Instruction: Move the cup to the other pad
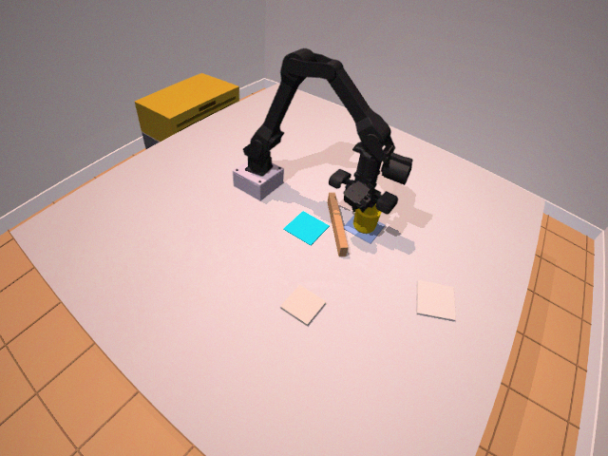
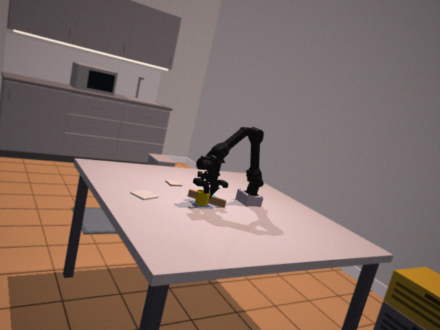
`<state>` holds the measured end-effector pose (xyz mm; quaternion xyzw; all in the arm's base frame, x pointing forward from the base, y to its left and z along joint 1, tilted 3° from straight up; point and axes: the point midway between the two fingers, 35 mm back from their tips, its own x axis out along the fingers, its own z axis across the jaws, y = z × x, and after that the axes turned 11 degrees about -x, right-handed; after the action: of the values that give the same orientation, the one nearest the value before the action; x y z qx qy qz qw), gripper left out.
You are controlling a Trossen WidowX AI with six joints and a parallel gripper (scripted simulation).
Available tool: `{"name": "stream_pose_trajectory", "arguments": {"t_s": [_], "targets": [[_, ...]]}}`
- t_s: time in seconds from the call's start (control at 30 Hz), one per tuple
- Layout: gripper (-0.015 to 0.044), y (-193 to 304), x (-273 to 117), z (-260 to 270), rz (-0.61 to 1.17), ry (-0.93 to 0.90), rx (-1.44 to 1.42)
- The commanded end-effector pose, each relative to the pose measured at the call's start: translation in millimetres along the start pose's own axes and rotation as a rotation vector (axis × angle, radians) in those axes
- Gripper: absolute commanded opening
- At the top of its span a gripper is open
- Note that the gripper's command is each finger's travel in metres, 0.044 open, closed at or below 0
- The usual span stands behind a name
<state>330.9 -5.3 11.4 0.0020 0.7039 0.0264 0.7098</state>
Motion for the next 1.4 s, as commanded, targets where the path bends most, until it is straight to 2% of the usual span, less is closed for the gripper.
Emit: {"name": "stream_pose_trajectory", "arguments": {"t_s": [0.0,0.27,0.9,1.37], "targets": [[0.006,0.0,-0.1,0.1,0.0,0.0,0.0],[0.0,0.0,-0.1,0.1,0.0,0.0,0.0],[0.0,-0.8,-63.2,-1.5,0.003,0.004,0.004],[0.0,-1.3,-59.3,-2.0,0.0,0.007,0.008]]}}
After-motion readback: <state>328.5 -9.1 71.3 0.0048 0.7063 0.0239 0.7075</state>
